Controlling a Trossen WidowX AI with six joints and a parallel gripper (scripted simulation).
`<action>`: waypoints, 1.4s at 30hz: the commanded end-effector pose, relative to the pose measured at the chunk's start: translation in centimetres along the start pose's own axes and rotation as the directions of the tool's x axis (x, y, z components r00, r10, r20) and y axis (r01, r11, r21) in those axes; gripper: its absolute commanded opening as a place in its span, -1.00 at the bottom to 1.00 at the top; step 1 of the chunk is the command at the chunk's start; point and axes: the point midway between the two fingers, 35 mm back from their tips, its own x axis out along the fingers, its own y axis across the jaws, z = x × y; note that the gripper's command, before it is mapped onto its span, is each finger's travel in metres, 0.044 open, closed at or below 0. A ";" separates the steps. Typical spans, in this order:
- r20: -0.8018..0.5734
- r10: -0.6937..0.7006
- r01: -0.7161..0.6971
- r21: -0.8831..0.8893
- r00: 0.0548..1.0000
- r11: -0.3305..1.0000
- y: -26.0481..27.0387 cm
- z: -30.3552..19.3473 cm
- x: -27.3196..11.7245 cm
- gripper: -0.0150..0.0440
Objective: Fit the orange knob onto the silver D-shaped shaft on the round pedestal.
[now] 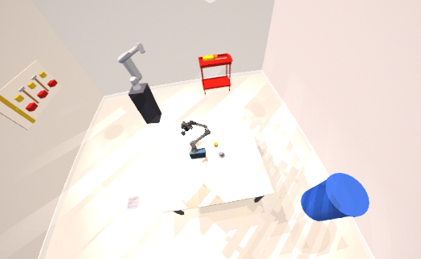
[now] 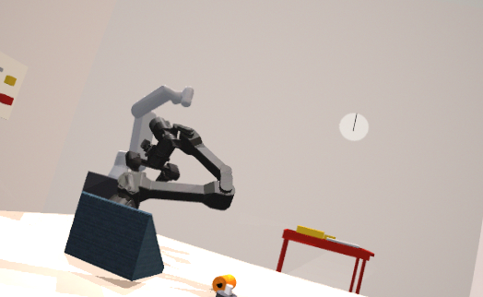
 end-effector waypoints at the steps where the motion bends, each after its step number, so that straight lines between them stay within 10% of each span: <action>1: 0.003 0.010 -0.010 -0.009 1.000 1.000 0.2 0.1 0.0 0.95; 9: 0.068 0.439 -0.375 -0.417 0.896 0.828 9.2 3.3 -3.2 1.00; 18: -0.030 0.812 -0.450 -0.844 0.583 0.292 17.8 2.4 -12.5 1.00; 30: -0.399 0.905 0.097 -0.905 0.151 -0.415 19.6 -7.6 -27.4 1.00; 42: -0.749 0.661 0.771 -0.399 0.038 -0.497 10.6 -21.4 -34.2 1.00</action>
